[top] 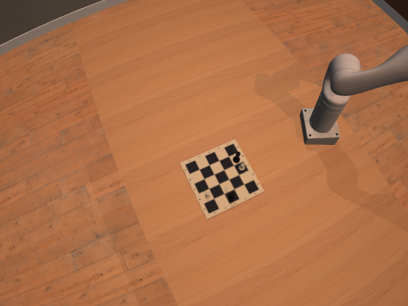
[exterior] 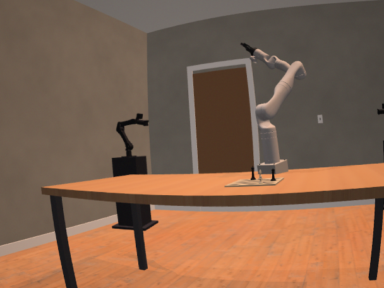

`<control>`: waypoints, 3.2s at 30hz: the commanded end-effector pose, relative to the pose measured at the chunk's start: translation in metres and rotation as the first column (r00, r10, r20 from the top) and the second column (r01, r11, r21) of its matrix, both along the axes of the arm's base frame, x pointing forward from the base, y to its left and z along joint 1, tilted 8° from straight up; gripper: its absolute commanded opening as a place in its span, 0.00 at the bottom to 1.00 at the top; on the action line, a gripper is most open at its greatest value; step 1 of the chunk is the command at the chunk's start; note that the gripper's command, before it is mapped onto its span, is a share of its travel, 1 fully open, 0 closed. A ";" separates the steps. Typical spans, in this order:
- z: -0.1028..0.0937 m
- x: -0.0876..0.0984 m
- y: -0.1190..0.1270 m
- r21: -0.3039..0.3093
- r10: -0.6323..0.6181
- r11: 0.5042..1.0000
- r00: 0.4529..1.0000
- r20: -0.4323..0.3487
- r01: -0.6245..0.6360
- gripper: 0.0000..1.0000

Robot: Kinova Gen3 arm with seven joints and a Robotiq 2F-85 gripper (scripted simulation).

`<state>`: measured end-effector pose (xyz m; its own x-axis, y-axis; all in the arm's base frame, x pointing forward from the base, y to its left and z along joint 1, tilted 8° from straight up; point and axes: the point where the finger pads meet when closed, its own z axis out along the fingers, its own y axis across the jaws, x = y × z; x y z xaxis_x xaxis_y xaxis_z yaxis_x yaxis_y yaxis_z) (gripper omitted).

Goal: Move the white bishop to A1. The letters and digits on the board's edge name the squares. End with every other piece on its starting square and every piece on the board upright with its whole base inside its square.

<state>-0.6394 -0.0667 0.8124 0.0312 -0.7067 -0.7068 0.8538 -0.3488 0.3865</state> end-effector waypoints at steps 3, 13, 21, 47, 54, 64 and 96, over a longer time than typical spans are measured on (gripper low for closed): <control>0.001 0.001 0.000 0.000 0.000 1.000 1.000 -0.002 0.000 1.00; 0.001 0.001 0.000 0.000 0.000 1.000 1.000 -0.002 0.000 1.00; 0.001 0.001 0.000 0.000 0.001 1.000 1.000 -0.002 -0.001 1.00; 0.096 0.122 -0.061 0.043 0.152 0.988 0.977 -0.151 -0.147 1.00; 0.131 0.191 -0.099 0.091 0.241 0.970 0.947 -0.214 -0.226 1.00; 0.166 0.319 -0.172 0.213 0.405 0.910 0.869 -0.284 -0.355 1.00; 0.052 0.697 -0.402 0.702 0.833 0.434 0.548 -0.074 -0.565 1.00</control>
